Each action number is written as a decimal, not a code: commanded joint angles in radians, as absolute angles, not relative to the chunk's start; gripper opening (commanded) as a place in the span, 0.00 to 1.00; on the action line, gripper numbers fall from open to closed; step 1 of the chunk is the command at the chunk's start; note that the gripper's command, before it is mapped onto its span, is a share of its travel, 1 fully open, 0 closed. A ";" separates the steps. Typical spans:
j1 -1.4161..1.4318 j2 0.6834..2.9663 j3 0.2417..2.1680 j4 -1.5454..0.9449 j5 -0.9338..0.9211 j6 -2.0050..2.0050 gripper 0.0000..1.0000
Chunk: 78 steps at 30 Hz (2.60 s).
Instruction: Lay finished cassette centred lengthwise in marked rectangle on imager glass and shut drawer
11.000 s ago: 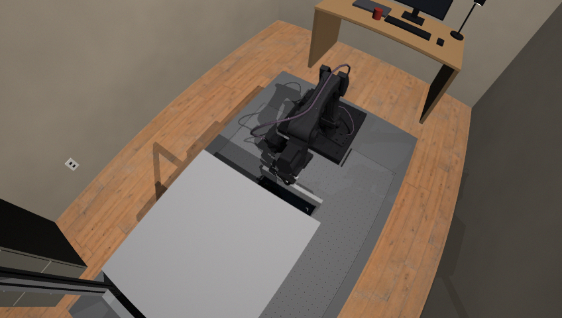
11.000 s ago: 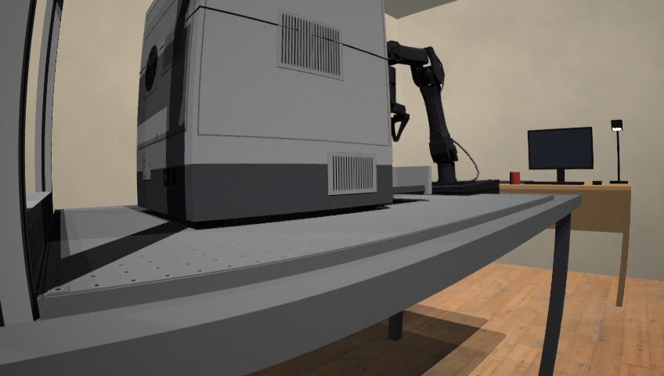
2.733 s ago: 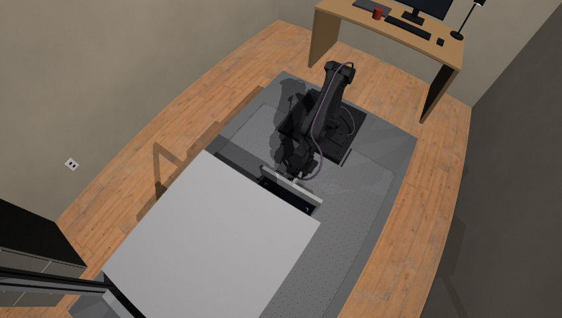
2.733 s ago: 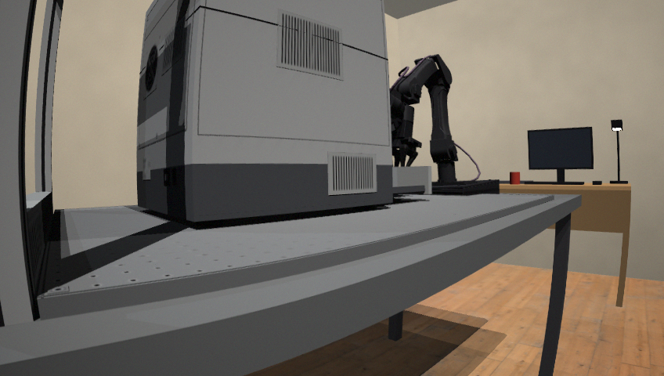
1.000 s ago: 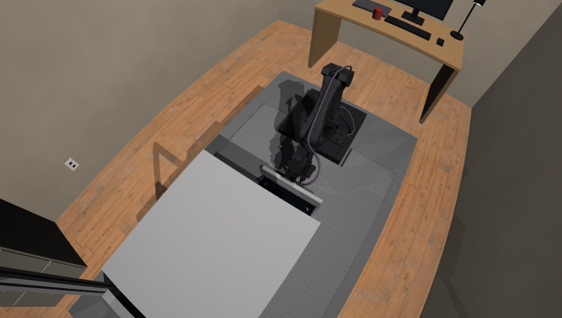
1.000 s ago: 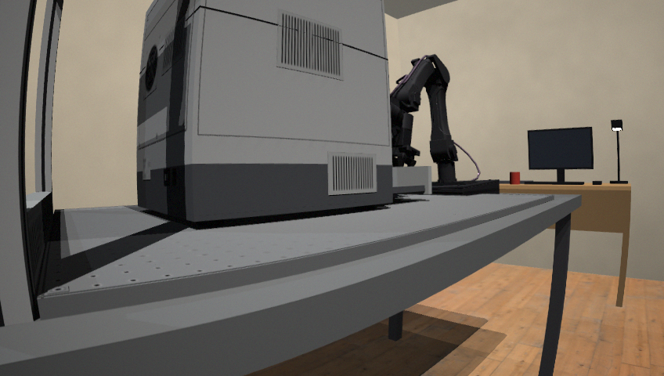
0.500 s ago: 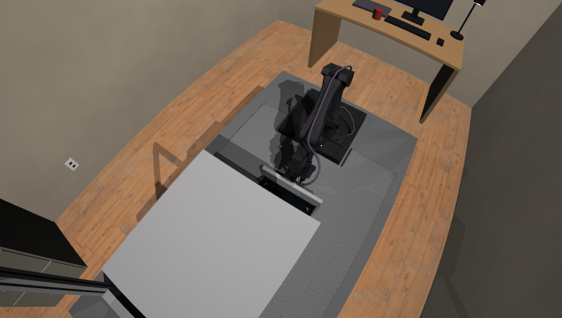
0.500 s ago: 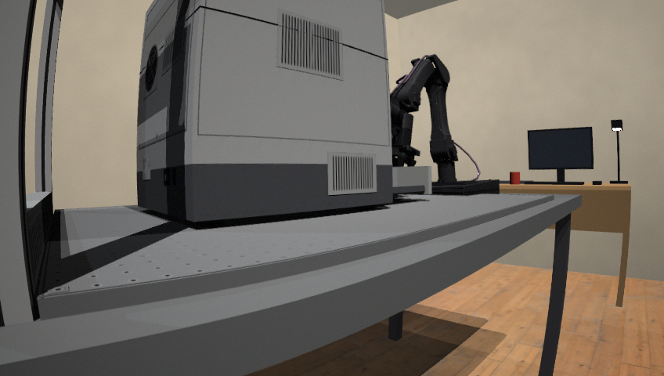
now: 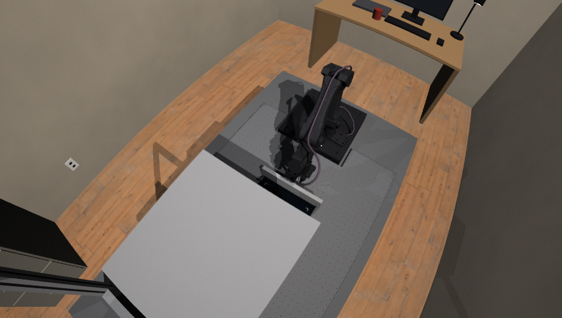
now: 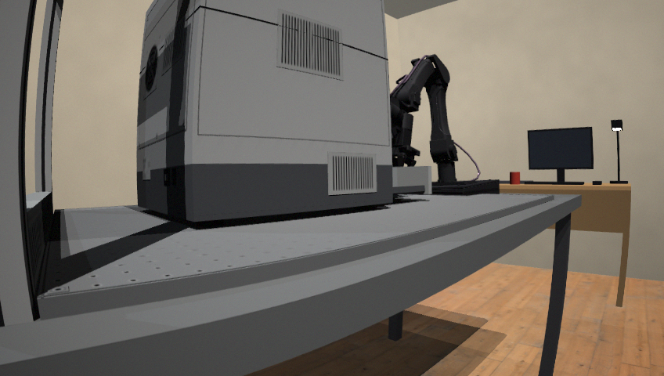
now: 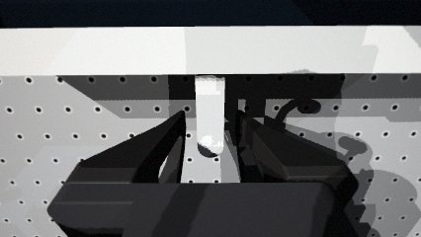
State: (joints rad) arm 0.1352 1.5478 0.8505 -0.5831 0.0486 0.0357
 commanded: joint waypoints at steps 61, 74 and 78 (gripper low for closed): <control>0.131 1.518 0.872 -0.563 0.048 0.029 0.00; 0.133 1.500 0.786 -0.388 0.062 0.020 0.00; 0.129 1.517 0.804 -0.389 0.061 0.019 0.00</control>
